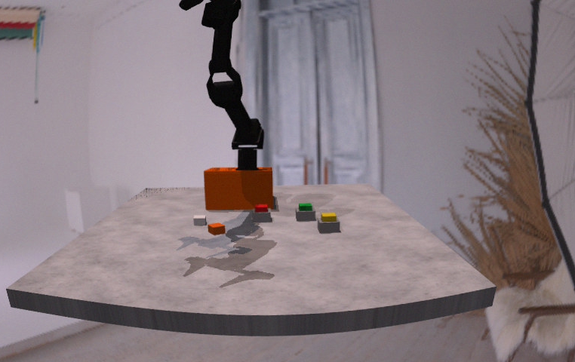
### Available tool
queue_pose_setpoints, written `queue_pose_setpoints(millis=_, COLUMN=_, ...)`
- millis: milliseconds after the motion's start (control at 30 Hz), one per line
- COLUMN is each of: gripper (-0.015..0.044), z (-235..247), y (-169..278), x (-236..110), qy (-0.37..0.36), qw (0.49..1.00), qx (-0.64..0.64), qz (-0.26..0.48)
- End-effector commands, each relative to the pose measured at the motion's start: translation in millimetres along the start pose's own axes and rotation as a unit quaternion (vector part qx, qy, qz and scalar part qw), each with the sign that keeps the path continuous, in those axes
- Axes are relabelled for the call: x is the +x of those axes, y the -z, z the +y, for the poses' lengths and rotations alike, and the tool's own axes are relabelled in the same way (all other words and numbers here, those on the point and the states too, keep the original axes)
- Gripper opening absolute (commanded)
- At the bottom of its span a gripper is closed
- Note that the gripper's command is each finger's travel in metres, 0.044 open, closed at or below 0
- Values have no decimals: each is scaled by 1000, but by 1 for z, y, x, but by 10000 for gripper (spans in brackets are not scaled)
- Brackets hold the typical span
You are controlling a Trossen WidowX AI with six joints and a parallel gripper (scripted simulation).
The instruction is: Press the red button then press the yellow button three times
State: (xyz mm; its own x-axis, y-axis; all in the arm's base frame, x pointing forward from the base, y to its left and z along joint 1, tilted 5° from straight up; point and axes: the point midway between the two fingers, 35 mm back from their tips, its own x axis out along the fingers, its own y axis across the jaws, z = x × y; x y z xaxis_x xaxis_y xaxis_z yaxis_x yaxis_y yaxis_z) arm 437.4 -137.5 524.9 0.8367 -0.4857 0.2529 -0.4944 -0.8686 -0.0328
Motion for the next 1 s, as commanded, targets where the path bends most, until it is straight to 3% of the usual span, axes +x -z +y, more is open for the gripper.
queue_pose_setpoints(millis=0, gripper=400, z=4, y=4, x=-1, qy=-4, qw=1000, qx=1, qz=7)
queue_pose_setpoints(millis=100, gripper=400, z=59, y=59, x=-19, qy=-53, qw=994, qx=15, qz=99)
queue_pose_setpoints(millis=267, gripper=400, z=110, y=117, x=-55, qy=-101, qw=974, qx=17, qz=201)
queue_pose_setpoints(millis=533, gripper=400, z=173, y=226, x=-183, qy=-177, qw=888, qx=-25, qz=423)
queue_pose_setpoints(millis=733, gripper=400, z=162, y=281, x=-306, qy=-202, qw=783, qx=-100, qz=579)
queue_pose_setpoints(millis=967, gripper=400, z=84, y=295, x=-441, qy=-187, qw=626, qx=-221, qz=724)
